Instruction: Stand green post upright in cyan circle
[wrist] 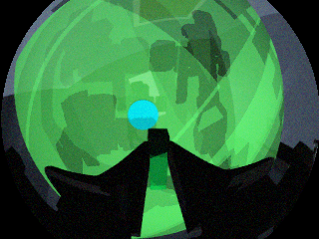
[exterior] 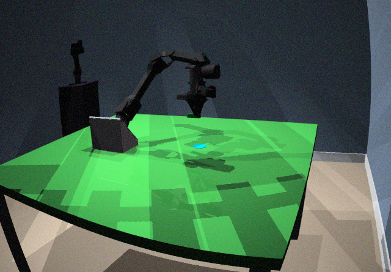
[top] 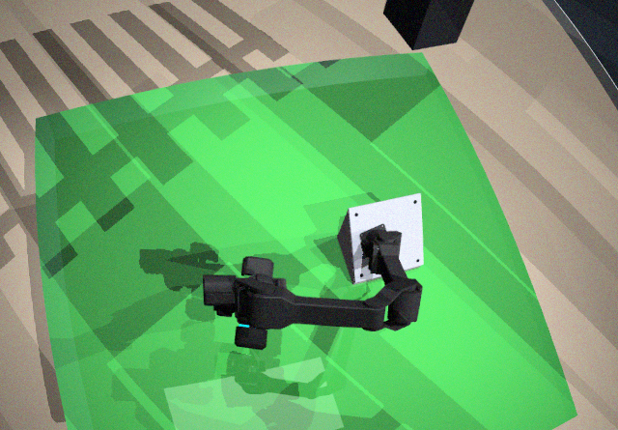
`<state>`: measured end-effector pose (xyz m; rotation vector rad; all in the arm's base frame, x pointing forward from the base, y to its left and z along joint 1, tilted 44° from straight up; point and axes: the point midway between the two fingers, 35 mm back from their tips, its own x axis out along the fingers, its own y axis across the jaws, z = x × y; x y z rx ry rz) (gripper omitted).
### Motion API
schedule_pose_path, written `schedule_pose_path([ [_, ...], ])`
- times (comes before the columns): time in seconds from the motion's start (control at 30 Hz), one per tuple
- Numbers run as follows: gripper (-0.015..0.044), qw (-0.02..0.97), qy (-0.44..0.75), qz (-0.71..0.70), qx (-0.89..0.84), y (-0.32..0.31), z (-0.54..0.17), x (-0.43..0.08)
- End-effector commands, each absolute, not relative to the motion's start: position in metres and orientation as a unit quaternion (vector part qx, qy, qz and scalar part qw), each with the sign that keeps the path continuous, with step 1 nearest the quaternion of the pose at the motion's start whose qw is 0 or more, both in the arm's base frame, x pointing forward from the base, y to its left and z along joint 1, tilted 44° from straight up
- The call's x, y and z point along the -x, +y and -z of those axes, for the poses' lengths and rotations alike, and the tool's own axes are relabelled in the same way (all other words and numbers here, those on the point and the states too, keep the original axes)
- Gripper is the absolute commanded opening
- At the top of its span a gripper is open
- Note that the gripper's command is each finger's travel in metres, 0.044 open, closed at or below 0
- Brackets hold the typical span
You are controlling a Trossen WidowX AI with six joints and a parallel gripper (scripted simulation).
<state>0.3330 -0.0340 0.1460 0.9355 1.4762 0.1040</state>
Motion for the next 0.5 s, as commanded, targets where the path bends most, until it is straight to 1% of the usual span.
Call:
schedule_pose_path([
  [0.0, 0.0023, 0.644, 0.65, -0.039, -0.402, -0.0316, -0.1421, -0.3317],
  [0.47, 0.0023, 0.667, 0.644, -0.013, -0.374, -0.0289, -0.1335, -0.3312],
])
